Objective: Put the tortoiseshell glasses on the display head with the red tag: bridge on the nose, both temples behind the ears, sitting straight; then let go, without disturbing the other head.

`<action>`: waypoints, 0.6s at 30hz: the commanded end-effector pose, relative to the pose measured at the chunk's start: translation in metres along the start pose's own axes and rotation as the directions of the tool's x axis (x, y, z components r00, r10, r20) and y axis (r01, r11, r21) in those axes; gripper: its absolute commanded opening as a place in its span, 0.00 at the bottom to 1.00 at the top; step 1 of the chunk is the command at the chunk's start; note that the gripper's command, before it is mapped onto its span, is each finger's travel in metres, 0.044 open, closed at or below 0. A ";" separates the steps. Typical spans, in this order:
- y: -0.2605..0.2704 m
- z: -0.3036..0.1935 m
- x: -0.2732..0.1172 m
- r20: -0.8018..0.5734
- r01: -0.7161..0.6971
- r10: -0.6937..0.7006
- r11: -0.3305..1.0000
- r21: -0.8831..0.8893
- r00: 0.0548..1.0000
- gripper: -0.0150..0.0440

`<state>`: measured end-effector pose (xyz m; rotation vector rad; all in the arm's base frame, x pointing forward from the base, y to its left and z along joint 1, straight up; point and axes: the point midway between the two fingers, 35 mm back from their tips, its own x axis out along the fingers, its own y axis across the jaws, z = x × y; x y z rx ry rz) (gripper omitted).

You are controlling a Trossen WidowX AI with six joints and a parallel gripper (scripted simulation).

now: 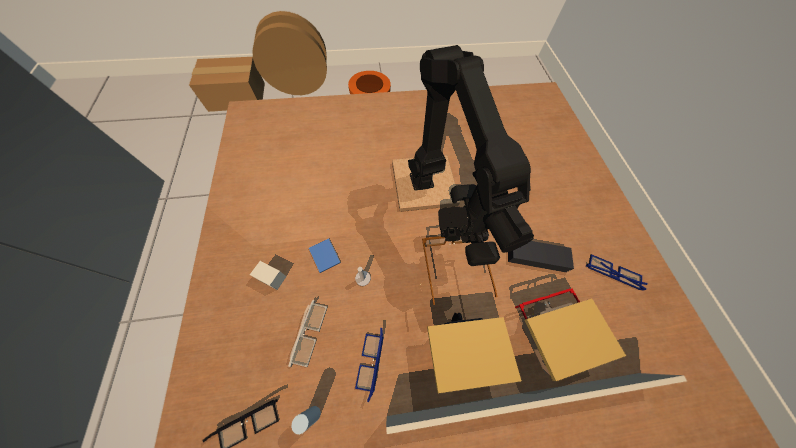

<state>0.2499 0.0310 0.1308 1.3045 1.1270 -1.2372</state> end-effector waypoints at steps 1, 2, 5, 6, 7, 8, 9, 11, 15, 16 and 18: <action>-0.002 0.001 0.005 0.012 0.005 -0.005 1.000 0.002 1.000 0.25; -0.002 0.000 0.006 0.012 0.005 -0.005 1.000 0.002 1.000 0.25; -0.002 0.000 0.009 0.012 0.005 -0.005 1.000 0.002 1.000 0.25; -0.002 0.000 0.010 0.012 0.005 -0.005 1.000 0.002 1.000 0.25; -0.002 0.000 0.011 0.012 0.005 -0.005 1.000 0.002 1.000 0.25; -0.002 0.000 0.012 0.012 0.005 -0.005 1.000 0.002 1.000 0.25; -0.002 0.000 0.013 0.012 0.005 -0.005 1.000 0.002 1.000 0.25; -0.002 0.000 0.015 0.012 0.005 -0.005 1.000 0.002 1.000 0.25; -0.002 0.000 0.019 0.012 0.005 -0.005 1.000 0.002 1.000 0.25; -0.002 0.000 0.020 0.012 0.005 -0.005 1.000 0.002 1.000 0.25; -0.002 0.000 0.022 0.012 0.005 -0.005 1.000 0.002 1.000 0.25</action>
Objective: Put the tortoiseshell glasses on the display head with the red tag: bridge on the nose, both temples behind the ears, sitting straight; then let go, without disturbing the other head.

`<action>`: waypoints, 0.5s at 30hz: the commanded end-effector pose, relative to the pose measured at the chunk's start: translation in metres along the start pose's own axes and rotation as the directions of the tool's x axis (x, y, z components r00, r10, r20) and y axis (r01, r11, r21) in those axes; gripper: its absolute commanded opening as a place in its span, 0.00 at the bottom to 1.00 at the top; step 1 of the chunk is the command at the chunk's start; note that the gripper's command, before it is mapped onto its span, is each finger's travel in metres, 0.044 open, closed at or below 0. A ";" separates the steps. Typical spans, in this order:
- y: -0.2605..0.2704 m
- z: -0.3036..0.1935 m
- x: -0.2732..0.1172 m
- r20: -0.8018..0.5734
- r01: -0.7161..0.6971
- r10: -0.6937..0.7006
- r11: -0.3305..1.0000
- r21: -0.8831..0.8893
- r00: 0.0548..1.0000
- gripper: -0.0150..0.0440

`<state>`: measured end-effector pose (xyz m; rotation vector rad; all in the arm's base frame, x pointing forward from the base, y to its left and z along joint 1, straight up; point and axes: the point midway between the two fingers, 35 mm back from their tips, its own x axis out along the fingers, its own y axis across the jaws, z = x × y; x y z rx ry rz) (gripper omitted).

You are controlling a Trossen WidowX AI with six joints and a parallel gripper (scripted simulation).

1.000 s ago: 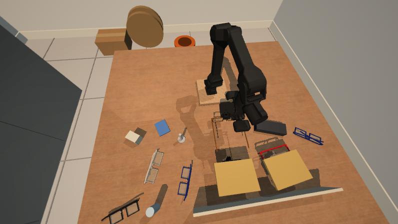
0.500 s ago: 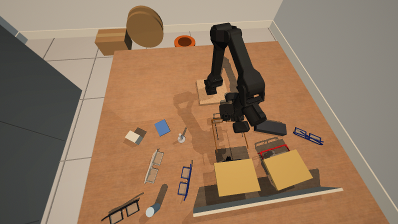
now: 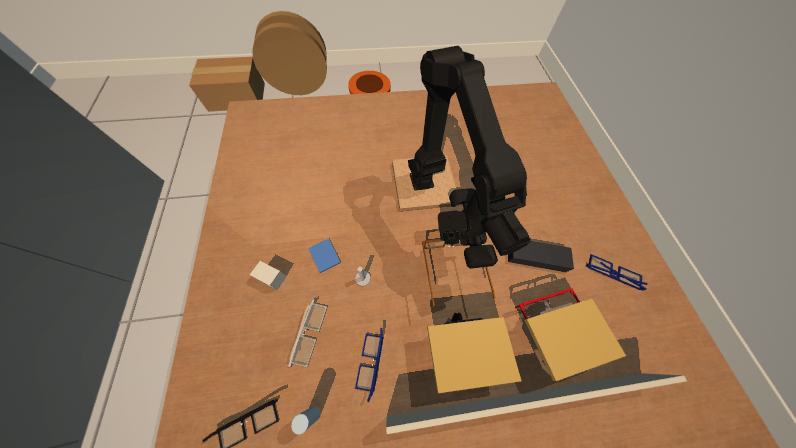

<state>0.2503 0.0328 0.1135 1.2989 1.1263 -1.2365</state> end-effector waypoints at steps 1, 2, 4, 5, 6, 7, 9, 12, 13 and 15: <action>-0.002 0.001 0.005 0.008 0.005 -0.005 1.000 0.006 1.000 0.25; -0.002 0.001 0.006 0.008 0.005 -0.005 1.000 0.006 1.000 0.25; -0.002 0.001 0.008 0.008 0.005 -0.005 1.000 0.006 1.000 0.25; -0.002 0.002 0.009 0.008 0.005 -0.005 1.000 0.006 1.000 0.25; -0.002 0.002 0.010 0.008 0.005 -0.005 1.000 0.006 1.000 0.25; -0.002 0.002 0.011 0.008 0.005 -0.005 1.000 0.006 1.000 0.25; -0.002 0.002 0.013 0.008 0.005 -0.005 1.000 0.006 1.000 0.25; -0.002 0.002 0.015 0.008 0.005 -0.005 1.000 0.006 1.000 0.25; -0.002 0.003 0.016 0.008 0.005 -0.005 1.000 0.006 1.000 0.25; -0.002 0.003 0.018 0.009 0.005 -0.005 1.000 0.006 1.000 0.25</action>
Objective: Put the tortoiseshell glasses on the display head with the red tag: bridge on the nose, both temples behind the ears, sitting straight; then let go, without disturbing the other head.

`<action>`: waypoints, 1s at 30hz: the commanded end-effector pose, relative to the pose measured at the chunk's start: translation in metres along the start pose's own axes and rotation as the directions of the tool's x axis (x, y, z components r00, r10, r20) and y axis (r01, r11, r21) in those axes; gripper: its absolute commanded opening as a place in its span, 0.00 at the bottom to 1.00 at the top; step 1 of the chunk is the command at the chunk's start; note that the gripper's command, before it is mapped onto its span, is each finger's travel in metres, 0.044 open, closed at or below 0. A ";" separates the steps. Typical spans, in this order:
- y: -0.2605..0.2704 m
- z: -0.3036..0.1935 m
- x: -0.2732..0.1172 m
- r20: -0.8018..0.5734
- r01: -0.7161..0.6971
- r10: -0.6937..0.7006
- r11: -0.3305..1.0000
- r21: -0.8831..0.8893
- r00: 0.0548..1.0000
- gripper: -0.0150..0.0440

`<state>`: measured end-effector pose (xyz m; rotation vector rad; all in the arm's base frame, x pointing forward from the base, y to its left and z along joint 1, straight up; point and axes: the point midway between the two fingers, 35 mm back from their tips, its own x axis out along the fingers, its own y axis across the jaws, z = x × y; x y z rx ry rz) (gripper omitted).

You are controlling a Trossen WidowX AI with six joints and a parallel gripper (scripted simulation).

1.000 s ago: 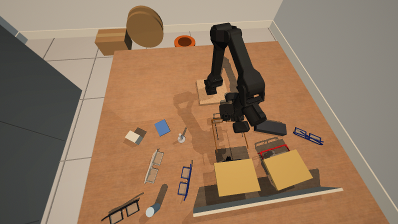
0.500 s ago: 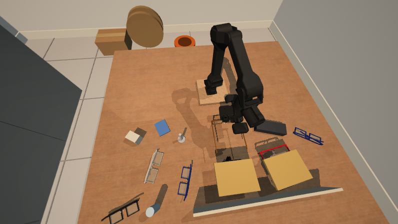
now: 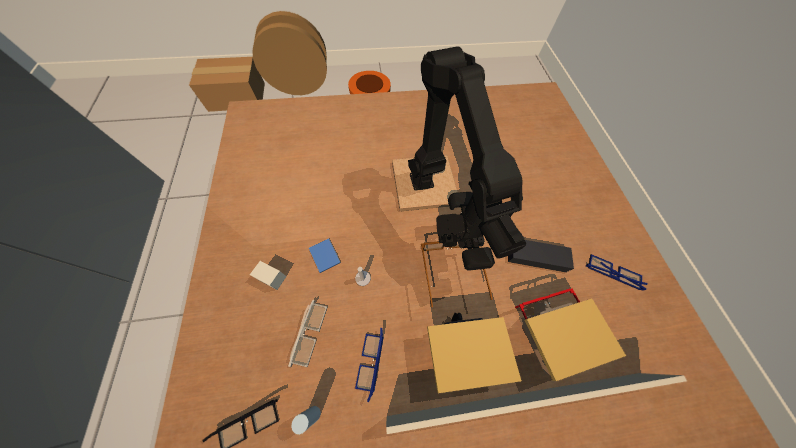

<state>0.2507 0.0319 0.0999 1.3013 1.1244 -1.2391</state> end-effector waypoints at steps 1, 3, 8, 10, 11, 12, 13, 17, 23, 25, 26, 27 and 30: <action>-0.002 0.002 0.005 0.008 0.005 -0.005 1.000 0.002 1.000 0.25; -0.002 0.003 0.007 0.008 0.005 -0.005 1.000 0.002 1.000 0.25; -0.002 0.004 0.009 0.008 0.005 -0.005 1.000 0.002 1.000 0.25; -0.002 0.004 0.009 0.008 0.005 -0.005 1.000 0.002 1.000 0.25; -0.002 0.004 0.009 0.008 0.005 -0.005 1.000 0.002 1.000 0.25; -0.002 0.004 0.009 0.008 0.005 -0.005 1.000 0.002 1.000 0.25; -0.001 0.004 0.009 0.008 0.005 -0.005 1.000 0.002 1.000 0.25; 0.002 0.004 0.009 0.008 0.004 -0.004 1.000 0.002 1.000 0.25; 0.010 0.004 0.010 0.007 -0.008 0.008 1.000 0.002 1.000 0.25; 0.012 0.004 0.010 0.006 -0.014 0.014 1.000 0.002 1.000 0.25; 0.013 0.004 0.010 0.006 -0.016 0.016 1.000 0.002 1.000 0.25; 0.014 0.004 0.010 0.005 -0.018 0.018 1.000 0.002 1.000 0.25; 0.017 0.004 0.011 0.005 -0.021 0.021 1.000 0.002 1.000 0.25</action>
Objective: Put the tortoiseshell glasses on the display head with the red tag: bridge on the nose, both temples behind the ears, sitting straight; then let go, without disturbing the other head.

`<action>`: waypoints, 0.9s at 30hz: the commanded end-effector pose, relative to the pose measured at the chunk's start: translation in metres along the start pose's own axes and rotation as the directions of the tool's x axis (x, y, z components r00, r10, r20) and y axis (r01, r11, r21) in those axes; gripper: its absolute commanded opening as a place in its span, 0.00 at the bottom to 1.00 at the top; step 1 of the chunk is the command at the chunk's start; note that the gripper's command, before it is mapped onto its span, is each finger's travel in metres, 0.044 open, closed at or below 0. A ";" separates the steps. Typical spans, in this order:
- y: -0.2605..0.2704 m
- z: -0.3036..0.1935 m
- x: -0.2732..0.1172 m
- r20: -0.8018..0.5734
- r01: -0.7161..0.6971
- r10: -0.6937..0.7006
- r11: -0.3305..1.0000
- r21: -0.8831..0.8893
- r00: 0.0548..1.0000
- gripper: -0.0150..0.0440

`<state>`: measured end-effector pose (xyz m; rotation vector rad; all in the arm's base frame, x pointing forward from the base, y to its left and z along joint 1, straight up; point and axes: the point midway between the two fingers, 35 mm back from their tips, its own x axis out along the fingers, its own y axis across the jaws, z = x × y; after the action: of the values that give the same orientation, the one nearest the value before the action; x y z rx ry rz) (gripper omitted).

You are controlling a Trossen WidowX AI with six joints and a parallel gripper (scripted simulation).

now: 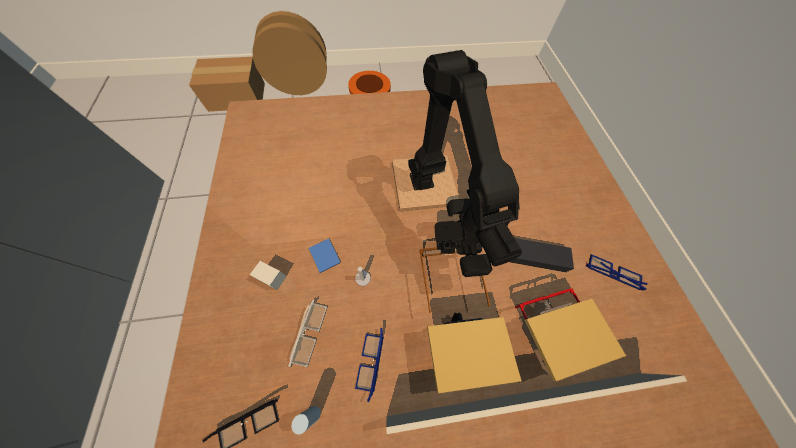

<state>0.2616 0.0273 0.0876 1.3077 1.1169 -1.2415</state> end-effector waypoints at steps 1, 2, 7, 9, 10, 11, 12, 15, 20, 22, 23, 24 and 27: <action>0.007 0.001 -0.002 0.004 -0.017 0.017 1.000 -0.005 1.000 0.25; 0.008 0.001 -0.002 0.004 -0.018 0.018 1.000 -0.005 1.000 0.25; 0.013 0.001 -0.002 0.004 -0.018 0.018 1.000 -0.005 1.000 0.25; 0.015 0.001 -0.002 0.004 -0.016 0.016 1.000 -0.005 1.000 0.25; 0.016 0.001 -0.002 0.004 -0.015 0.015 1.000 -0.005 1.000 0.25; 0.017 0.001 -0.002 0.004 -0.013 0.013 1.000 -0.005 1.000 0.25; 0.018 0.001 -0.002 0.004 -0.012 0.012 1.000 -0.005 1.000 0.25; 0.021 0.001 -0.002 0.004 -0.008 0.008 1.000 -0.005 1.000 0.25; 0.028 0.001 -0.002 0.004 -0.006 0.006 1.000 -0.005 1.000 0.25; 0.030 0.001 -0.002 0.004 -0.006 0.006 1.000 -0.005 1.000 0.25; 0.031 0.001 -0.002 0.004 -0.006 0.006 1.000 -0.005 1.000 0.25; 0.033 0.001 -0.002 0.004 -0.006 0.006 1.000 -0.005 1.000 0.25; 0.036 0.001 -0.002 0.004 -0.007 0.007 1.000 -0.005 1.000 0.25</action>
<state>0.2921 0.0239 0.0887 1.3057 1.1172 -1.2439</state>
